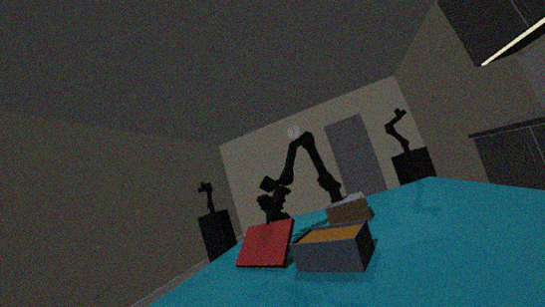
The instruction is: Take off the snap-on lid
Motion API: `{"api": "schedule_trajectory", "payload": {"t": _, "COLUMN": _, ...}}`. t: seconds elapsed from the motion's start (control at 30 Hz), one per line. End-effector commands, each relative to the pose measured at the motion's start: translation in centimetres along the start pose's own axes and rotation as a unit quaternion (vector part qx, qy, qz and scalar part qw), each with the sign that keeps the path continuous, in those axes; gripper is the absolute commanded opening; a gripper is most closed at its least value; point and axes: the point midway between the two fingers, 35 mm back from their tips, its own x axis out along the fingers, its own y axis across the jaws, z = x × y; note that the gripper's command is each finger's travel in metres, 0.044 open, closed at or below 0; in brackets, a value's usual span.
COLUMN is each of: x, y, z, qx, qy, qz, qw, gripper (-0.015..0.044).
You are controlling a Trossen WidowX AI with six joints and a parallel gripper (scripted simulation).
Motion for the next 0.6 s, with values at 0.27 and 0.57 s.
{"api": "schedule_trajectory", "payload": {"t": 0.27, "x": 0.8, "y": -1.0, "z": -0.2, "qx": 0.001, "qy": 0.005, "qz": -0.001, "qw": 1.000, "gripper": 0.0000}}
{"api": "schedule_trajectory", "payload": {"t": 0.57, "x": 1.2, "y": -1.6, "z": -0.2, "qx": 0.001, "qy": 0.005, "qz": -0.001, "qw": 1.000, "gripper": 0.0000}}
